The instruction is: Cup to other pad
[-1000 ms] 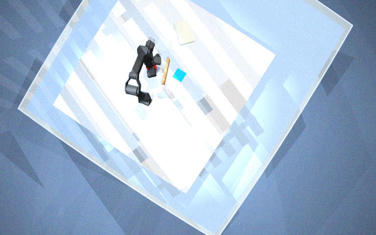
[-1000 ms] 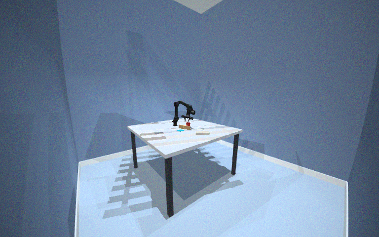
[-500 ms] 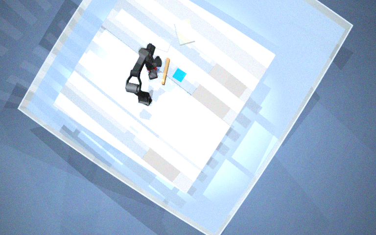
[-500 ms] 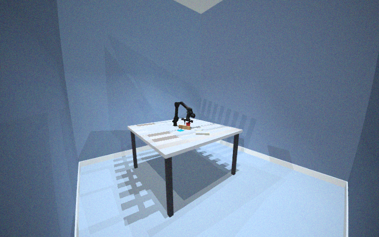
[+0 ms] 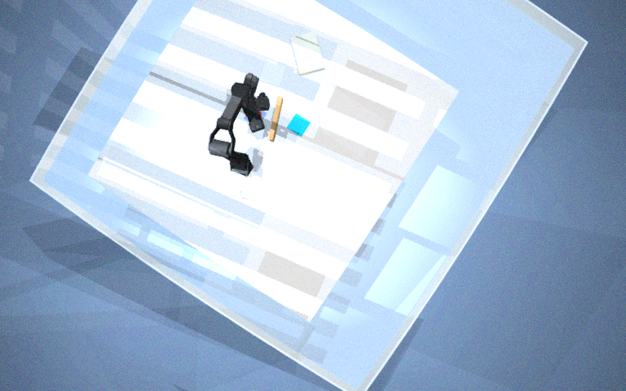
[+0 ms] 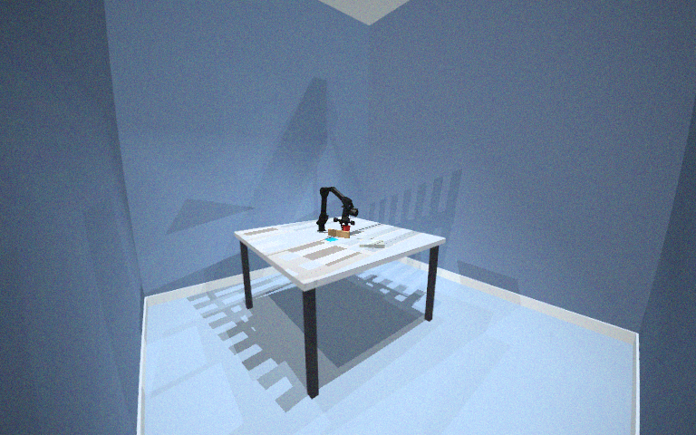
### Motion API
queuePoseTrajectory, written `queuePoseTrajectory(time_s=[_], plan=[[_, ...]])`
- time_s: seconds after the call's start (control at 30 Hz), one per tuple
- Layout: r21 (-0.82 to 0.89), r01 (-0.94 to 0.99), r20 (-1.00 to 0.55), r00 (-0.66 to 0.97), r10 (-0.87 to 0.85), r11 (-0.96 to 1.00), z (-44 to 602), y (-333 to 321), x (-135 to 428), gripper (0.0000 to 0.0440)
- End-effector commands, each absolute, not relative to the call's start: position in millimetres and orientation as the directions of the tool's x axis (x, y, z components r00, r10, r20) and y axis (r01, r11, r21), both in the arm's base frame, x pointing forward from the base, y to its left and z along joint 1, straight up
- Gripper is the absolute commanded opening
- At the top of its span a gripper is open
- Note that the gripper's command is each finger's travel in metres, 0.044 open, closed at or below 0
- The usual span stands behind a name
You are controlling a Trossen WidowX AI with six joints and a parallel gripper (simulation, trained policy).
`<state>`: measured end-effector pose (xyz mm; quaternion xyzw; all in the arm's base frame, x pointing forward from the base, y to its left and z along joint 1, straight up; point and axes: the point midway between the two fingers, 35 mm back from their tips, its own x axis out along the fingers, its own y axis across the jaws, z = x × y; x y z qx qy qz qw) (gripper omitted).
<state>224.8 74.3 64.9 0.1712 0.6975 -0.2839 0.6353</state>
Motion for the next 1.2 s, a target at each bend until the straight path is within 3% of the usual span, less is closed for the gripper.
queuePoseTrajectory(time_s=[0.0, 1.17], plan=[[-0.187, 0.603, -0.982, -0.132, -0.134, 0.775, 65, 70, 226, 0.0], [0.007, 0.781, -0.998, 0.047, -0.047, 0.625, 159, 46, 259, 0.0]])
